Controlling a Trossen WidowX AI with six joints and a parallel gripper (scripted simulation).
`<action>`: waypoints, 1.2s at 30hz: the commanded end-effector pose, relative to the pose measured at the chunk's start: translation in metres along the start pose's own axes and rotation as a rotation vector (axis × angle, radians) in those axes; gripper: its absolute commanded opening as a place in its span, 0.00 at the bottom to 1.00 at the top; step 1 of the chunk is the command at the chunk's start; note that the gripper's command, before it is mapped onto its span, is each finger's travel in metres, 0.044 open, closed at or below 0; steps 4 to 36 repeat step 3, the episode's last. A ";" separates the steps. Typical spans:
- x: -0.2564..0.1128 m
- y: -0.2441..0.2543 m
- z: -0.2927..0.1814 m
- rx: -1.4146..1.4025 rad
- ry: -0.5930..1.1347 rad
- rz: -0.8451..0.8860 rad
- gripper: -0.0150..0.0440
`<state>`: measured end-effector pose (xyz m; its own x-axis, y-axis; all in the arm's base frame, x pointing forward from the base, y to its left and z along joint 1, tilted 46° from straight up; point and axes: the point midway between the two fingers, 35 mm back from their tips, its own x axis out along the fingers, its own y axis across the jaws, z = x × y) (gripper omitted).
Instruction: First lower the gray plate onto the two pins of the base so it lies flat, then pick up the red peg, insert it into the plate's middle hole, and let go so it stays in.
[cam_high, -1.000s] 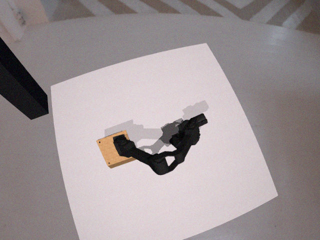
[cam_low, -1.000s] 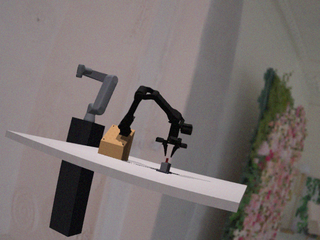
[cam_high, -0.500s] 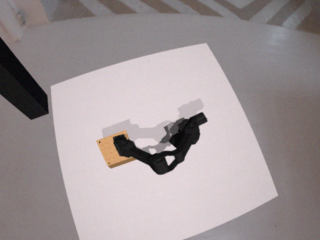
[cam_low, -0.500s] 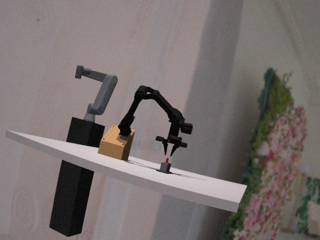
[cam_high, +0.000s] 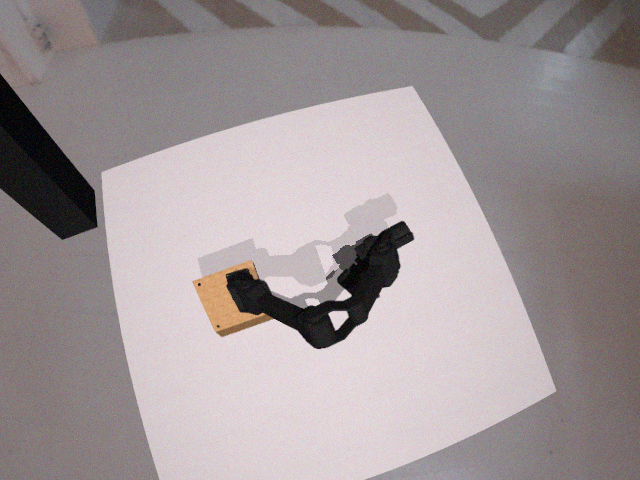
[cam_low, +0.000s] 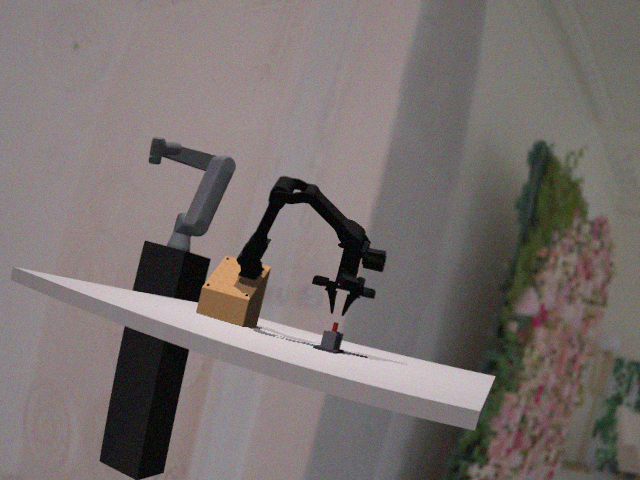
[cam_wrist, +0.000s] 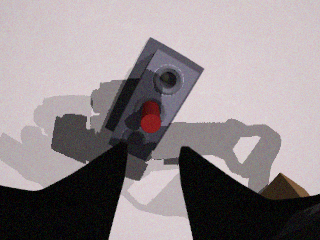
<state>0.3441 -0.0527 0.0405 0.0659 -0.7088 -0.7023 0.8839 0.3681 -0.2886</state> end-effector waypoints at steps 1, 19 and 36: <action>-0.003 0.000 0.000 0.007 -0.001 0.001 0.51; -0.005 0.000 0.000 0.007 -0.001 0.001 0.51; -0.005 0.000 0.000 0.007 -0.001 0.001 0.51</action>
